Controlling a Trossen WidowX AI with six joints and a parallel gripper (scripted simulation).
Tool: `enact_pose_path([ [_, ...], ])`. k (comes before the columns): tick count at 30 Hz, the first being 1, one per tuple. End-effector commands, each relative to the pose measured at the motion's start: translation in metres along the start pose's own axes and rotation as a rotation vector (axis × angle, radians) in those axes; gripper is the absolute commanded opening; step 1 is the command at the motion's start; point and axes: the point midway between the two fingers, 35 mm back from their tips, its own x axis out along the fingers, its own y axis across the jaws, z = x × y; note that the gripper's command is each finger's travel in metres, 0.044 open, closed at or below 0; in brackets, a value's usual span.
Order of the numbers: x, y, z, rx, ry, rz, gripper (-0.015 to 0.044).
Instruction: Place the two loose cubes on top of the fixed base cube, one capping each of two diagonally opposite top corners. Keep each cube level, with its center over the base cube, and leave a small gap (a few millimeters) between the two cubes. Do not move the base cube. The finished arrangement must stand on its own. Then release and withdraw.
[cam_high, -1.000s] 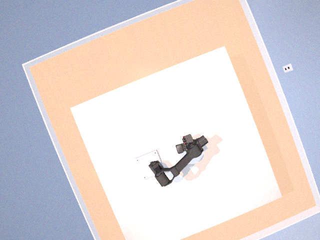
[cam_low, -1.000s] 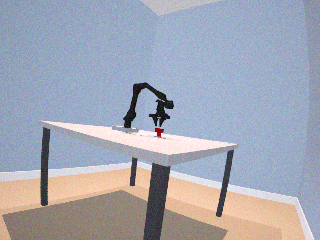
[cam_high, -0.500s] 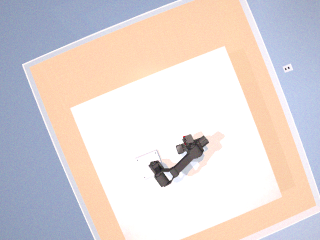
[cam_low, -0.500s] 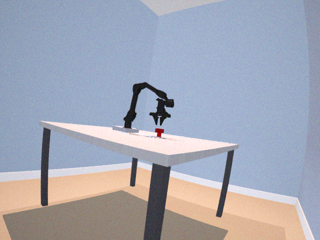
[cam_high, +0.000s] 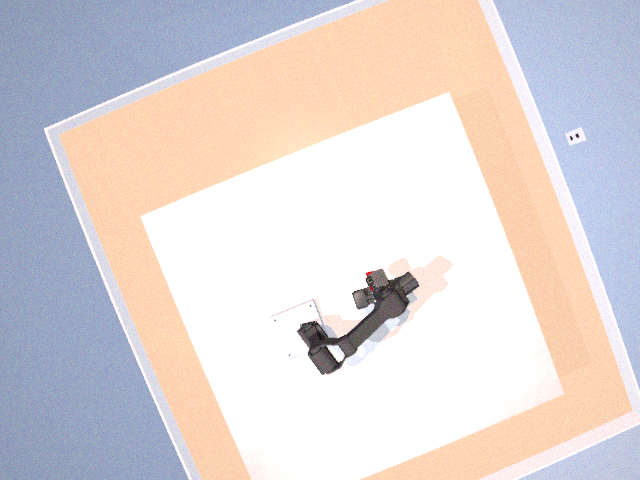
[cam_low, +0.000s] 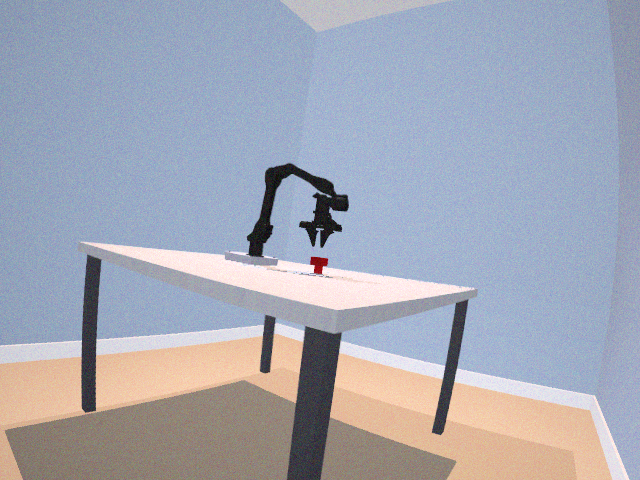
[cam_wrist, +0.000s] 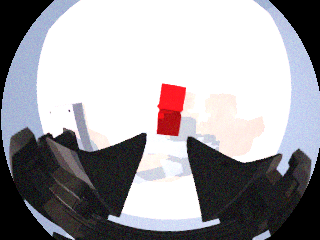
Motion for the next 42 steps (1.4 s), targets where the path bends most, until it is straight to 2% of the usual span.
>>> enact_pose_path([
  [1, -0.008, -0.002, 0.001, 0.003, -0.004, -0.012, 0.0205],
  [12, -0.010, -0.002, 0.001, 0.003, -0.004, -0.012, 0.0205],
  [19, -0.016, -0.001, 0.000, 0.000, -0.002, -0.005, 0.0389],
  [20, -0.016, -0.001, 0.000, 0.000, -0.002, -0.005, 0.0400],
  [33, -0.017, 0.001, 0.002, -0.001, 0.000, 0.002, 0.0400],
  [42, -0.019, 0.039, 0.104, -0.006, -0.011, 0.007, 0.0400],
])
